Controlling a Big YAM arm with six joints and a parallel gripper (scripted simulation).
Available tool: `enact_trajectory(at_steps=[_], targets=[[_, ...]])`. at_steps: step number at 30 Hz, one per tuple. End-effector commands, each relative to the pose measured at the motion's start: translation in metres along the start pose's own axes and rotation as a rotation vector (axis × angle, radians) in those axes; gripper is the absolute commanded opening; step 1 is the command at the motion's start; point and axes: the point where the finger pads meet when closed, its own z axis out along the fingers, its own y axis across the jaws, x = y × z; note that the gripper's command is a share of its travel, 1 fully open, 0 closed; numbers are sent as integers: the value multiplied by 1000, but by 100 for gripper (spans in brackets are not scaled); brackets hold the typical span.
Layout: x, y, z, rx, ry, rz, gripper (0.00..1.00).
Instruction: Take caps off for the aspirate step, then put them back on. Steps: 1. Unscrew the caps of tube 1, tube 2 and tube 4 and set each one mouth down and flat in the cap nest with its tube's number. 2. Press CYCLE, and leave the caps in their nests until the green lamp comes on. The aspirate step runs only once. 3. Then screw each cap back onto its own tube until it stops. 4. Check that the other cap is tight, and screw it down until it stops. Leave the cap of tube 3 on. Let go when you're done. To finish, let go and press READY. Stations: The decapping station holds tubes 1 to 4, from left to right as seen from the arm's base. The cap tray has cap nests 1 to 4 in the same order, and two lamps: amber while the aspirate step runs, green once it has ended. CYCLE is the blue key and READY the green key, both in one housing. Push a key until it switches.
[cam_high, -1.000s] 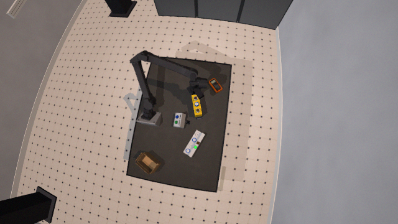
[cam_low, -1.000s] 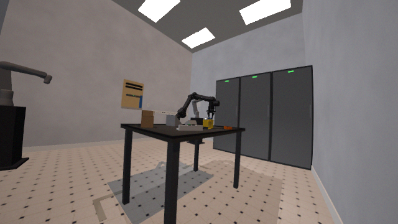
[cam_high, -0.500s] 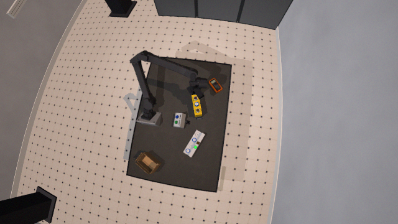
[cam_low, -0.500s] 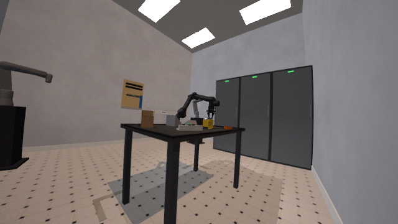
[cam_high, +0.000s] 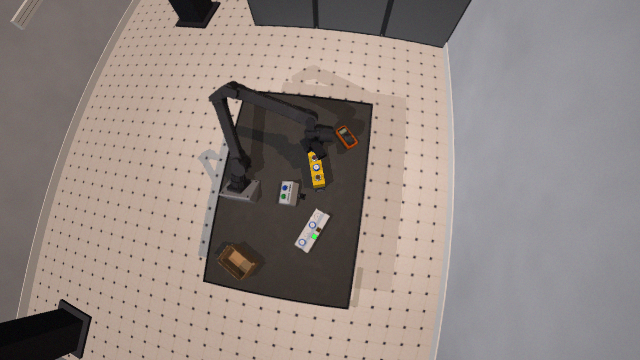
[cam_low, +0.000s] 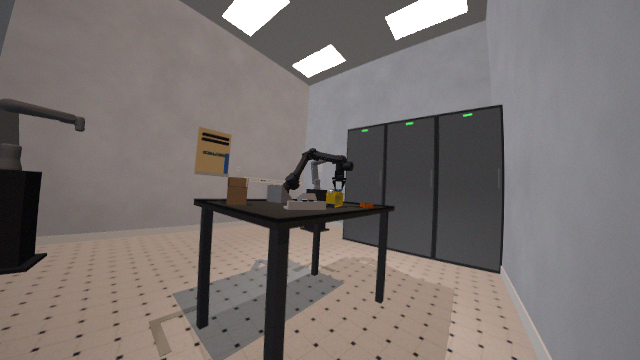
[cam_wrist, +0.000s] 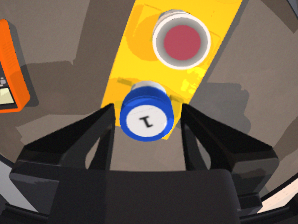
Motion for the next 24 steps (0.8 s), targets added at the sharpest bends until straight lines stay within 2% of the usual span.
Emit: enact_trajectory(at_steps=[1, 8, 10, 11, 12, 15, 17, 18, 19, 22, 23, 24], targets=[[3, 16, -28, -40, -25, -23, 49], [0, 14, -46, -32, -22, -14, 49], [0, 14, -46, -32, -22, -14, 49], [-1, 3, -41, -16, -9, 6, 49], [0, 14, -52, -32, -23, -15, 49], [0, 13, -62, -31, -25, -15, 49], [0, 13, -62, -31, -24, -15, 49], [2, 8, -51, -15, -11, -6, 49], [-12, -9, -46, 3, 5, -54, 47], [-34, -22, -46, 1, 6, -304, 47], [-33, -22, -46, -2, 8, -304, 47], [-41, -13, -56, -15, -14, -410, 47]])
